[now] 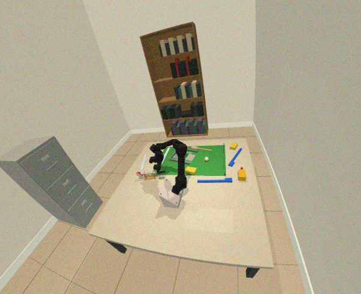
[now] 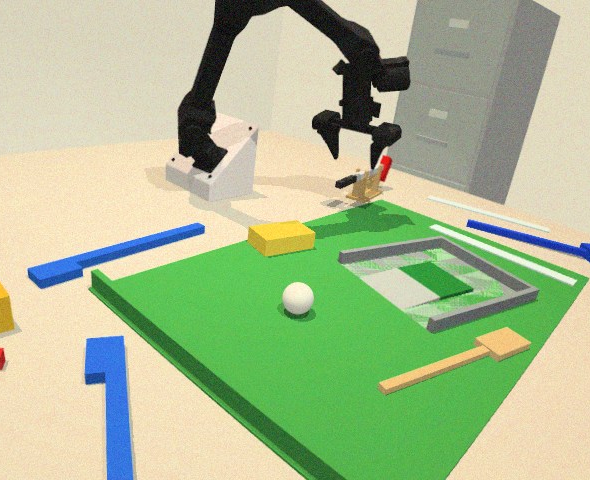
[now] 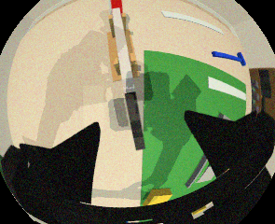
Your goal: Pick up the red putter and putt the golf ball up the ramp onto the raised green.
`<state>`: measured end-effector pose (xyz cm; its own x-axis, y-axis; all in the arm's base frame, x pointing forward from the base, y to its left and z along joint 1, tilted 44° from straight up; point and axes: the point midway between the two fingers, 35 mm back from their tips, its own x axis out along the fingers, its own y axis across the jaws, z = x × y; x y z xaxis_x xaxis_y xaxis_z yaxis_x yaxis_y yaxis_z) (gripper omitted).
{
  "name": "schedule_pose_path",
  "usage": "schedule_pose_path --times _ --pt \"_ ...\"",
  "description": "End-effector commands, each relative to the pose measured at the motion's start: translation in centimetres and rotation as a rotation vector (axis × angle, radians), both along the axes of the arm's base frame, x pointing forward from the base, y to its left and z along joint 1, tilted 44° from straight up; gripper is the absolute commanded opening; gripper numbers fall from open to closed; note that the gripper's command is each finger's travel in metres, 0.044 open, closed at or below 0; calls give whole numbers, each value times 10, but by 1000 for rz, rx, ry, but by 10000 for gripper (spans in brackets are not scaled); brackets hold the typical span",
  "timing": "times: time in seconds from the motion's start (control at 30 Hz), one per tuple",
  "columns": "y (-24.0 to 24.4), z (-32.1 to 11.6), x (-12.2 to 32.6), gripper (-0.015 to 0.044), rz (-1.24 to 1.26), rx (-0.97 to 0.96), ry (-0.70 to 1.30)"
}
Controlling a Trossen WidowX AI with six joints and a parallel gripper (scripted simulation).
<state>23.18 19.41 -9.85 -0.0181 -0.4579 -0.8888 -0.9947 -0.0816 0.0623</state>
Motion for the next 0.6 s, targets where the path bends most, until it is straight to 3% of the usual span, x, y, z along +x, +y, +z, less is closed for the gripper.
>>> schedule_pose_path --times 0.0,0.57 --pt "-11 3 -4 440 38 -2 60" --pt "-34 -19 -5 440 38 -4 59"
